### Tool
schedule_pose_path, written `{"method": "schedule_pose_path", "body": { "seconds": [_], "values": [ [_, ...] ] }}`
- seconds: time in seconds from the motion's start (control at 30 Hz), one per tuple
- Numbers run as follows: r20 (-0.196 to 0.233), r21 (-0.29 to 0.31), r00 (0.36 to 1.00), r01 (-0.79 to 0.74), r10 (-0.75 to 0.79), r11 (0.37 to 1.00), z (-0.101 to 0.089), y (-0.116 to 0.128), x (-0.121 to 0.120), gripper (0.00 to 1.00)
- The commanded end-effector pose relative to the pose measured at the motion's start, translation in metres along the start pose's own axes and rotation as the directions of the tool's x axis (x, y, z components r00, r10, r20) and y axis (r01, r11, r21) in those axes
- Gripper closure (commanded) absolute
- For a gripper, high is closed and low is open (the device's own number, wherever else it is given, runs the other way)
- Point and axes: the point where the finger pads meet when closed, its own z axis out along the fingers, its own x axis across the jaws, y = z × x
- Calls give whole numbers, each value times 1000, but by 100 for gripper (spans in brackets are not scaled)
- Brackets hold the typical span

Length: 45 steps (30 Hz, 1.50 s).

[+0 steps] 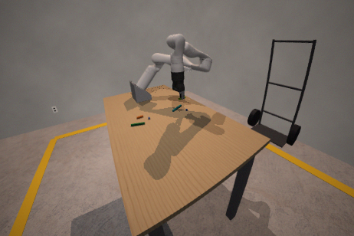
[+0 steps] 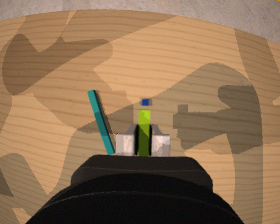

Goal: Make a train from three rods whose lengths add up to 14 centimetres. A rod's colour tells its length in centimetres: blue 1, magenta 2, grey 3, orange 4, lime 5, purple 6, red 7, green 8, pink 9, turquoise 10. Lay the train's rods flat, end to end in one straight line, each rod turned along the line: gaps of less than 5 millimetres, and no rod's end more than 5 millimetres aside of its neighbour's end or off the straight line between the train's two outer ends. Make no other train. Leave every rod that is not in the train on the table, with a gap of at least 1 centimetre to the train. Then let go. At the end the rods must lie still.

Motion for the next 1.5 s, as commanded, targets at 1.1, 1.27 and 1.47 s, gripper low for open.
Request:
{"method": "schedule_pose_path", "body": {
  "seconds": [1.1,1.27,1.47],
  "values": [
    [4,0,1000,0,0,1000,81,-1,0,76],
    [4,0,1000,0,0,1000,81,-1,0,76],
    [4,0,1000,0,0,1000,81,-1,0,76]
  ]
}}
